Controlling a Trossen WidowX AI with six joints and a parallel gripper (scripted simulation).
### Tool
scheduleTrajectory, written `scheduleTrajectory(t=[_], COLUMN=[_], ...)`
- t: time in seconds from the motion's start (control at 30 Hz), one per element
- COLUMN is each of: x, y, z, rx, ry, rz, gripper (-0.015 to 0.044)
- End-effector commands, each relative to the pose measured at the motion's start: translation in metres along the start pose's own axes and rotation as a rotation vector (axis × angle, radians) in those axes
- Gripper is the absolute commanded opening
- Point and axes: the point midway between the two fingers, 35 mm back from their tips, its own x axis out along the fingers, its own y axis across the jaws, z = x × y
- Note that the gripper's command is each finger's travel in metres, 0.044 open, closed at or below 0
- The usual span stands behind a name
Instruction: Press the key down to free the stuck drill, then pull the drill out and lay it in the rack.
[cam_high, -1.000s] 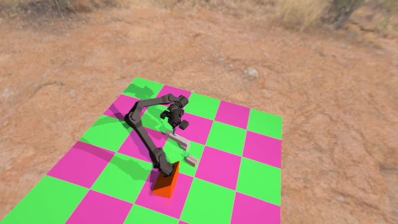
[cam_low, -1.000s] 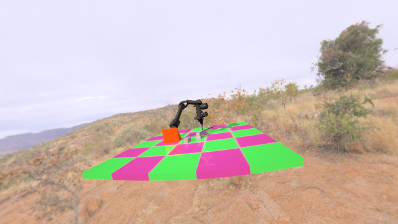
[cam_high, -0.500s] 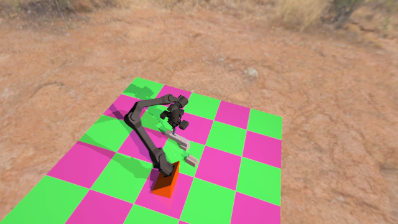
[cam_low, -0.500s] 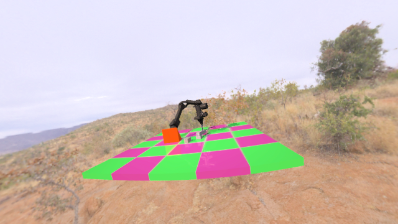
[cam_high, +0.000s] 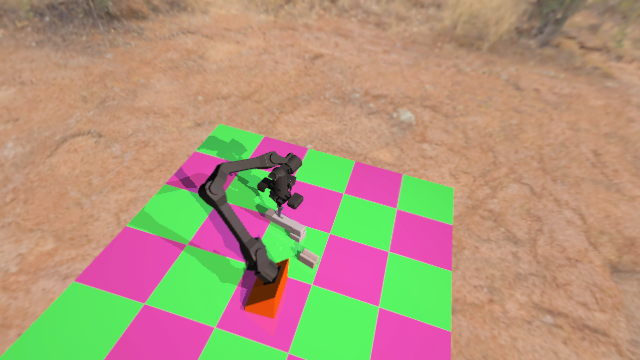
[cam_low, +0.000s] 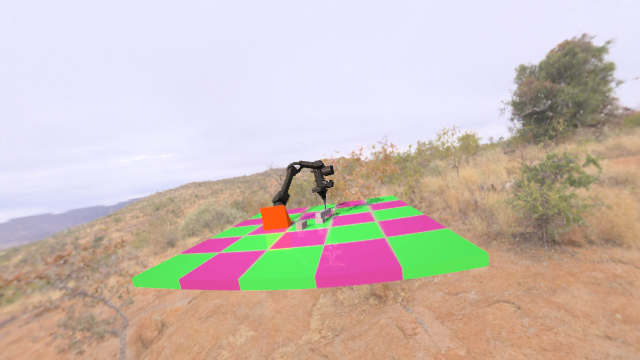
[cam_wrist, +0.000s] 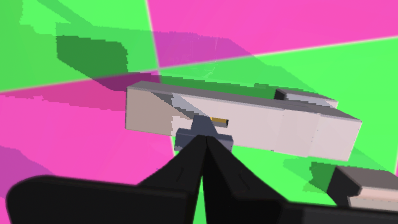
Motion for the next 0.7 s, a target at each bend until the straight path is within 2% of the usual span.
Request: scheduleTrajectory(t=[0.0, 0.67], x=[0.0241, 0.0262], y=[0.0026, 0.0031], z=[-0.0108, -0.0111], rx=[-0.001, -0.001], ry=[0.073, 0.073], rz=[0.003, 0.003], gripper=[0.0, 0.0])
